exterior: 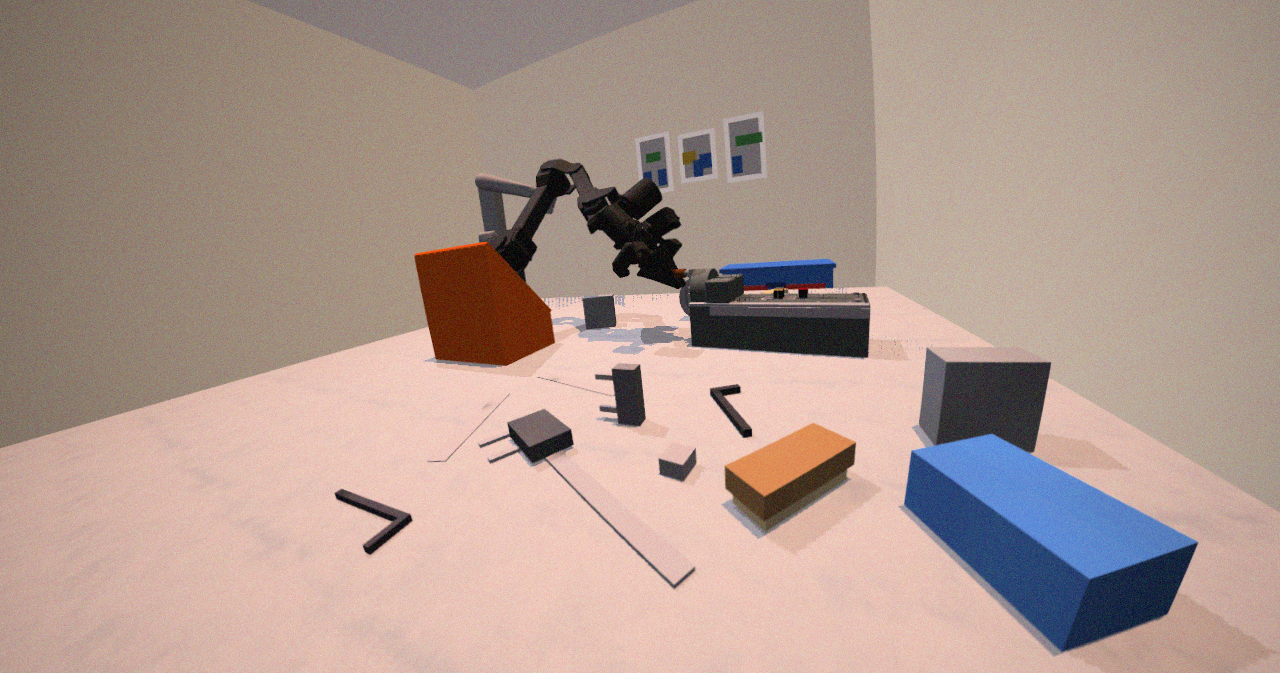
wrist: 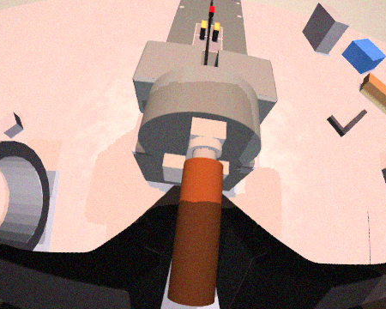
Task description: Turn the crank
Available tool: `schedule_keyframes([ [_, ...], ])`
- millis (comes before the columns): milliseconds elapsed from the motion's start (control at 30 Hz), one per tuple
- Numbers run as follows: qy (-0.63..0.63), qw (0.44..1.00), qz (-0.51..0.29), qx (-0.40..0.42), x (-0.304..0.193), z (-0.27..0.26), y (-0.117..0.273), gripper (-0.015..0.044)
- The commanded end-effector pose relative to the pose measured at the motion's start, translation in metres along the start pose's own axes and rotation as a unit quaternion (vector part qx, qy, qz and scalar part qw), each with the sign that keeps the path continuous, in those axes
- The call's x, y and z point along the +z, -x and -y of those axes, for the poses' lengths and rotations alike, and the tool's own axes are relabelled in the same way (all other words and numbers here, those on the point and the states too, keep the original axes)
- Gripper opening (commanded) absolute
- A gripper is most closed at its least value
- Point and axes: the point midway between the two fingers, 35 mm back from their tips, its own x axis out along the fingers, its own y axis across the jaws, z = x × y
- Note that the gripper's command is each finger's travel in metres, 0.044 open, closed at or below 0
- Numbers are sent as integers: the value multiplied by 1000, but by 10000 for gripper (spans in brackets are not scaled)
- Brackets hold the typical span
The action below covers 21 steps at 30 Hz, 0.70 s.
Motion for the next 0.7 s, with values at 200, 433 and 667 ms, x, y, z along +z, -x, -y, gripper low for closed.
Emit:
schedule_keyframes([
  [200,-6,1000,2,-13,0,10,0,0],
  [433,-6,1000,2,-13,-1,11,0,0],
  [667,-6,1000,2,-13,-1,11,0,0],
])
